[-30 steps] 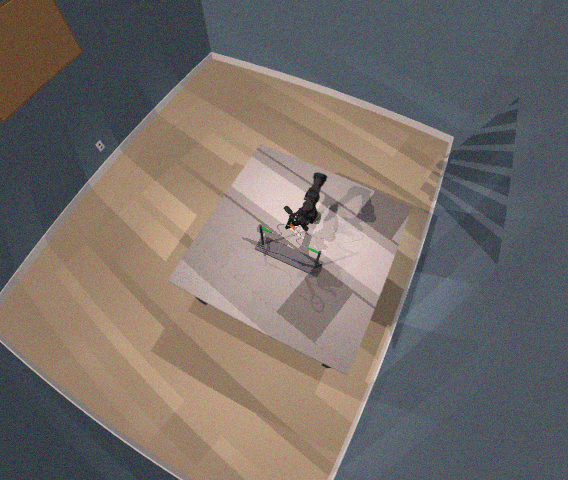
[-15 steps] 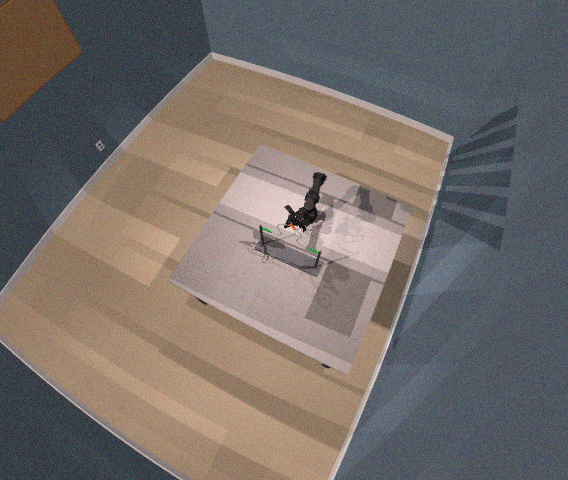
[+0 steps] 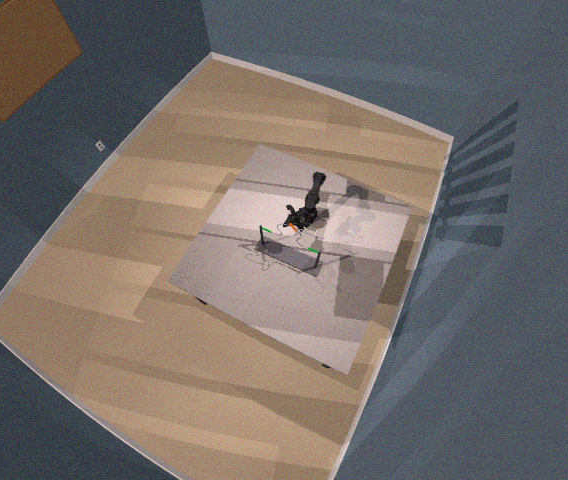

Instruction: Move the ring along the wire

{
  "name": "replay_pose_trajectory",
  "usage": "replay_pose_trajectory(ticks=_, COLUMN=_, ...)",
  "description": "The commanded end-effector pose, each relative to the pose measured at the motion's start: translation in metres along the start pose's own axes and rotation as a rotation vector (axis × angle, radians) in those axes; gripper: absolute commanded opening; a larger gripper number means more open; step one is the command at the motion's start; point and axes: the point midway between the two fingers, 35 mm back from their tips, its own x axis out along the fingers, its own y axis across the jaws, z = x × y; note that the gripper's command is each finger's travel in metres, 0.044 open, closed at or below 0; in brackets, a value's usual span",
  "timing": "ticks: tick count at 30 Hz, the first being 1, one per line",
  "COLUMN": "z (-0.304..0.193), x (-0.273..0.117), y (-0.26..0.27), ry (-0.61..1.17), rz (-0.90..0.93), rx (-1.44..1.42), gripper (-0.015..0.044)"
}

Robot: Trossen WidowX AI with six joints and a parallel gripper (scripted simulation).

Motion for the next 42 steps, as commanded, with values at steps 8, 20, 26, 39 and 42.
replay_pose_trajectory(ticks=8, z=0.0, x=-0.001, y=-0.008, ry=-0.017, rz=-0.091, rx=-0.125, gripper=-0.015)
replay_pose_trajectory(ticks=20, z=0.001, x=-0.001, y=-0.015, ry=-0.034, rz=-0.179, rx=-0.262, gripper=-0.015)
replay_pose_trajectory(ticks=26, z=0.002, x=-0.002, y=-0.018, ry=-0.043, rz=-0.224, rx=-0.331, gripper=-0.015)
replay_pose_trajectory(ticks=39, z=0.005, x=-0.003, y=-0.024, ry=-0.061, rz=-0.32, rx=-0.479, gripper=-0.015)
replay_pose_trajectory(ticks=42, z=0.005, x=-0.003, y=-0.026, ry=-0.065, rz=-0.342, rx=-0.514, gripper=-0.015)
